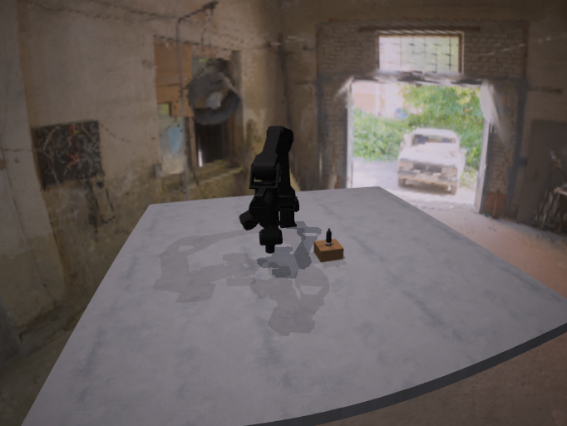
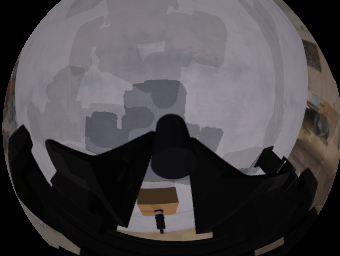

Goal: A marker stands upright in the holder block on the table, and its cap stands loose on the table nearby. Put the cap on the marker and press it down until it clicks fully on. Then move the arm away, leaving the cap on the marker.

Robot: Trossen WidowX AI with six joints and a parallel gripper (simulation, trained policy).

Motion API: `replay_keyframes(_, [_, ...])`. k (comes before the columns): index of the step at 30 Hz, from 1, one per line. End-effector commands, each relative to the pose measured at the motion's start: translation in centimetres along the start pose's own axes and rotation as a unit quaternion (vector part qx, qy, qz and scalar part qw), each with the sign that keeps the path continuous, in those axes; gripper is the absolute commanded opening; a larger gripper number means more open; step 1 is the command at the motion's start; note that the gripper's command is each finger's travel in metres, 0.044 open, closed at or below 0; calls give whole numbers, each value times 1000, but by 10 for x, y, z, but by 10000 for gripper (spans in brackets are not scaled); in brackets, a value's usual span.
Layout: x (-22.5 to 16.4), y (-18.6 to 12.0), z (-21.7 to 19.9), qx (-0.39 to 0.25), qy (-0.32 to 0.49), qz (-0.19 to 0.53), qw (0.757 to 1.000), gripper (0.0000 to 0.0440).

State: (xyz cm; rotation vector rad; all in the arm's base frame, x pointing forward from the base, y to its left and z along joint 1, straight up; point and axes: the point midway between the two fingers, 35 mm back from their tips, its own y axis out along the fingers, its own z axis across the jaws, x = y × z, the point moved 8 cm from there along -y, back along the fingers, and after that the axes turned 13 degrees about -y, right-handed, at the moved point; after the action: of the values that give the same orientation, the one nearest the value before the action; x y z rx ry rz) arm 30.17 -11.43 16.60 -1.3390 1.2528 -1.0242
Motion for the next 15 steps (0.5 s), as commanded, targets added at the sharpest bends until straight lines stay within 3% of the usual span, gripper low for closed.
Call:
replay_keyframes(1, [-7,-16,4,18,-17,-14,1000,107])
replay_keyframes(15, [-54,-47,17,47,-51,-17,997,93])
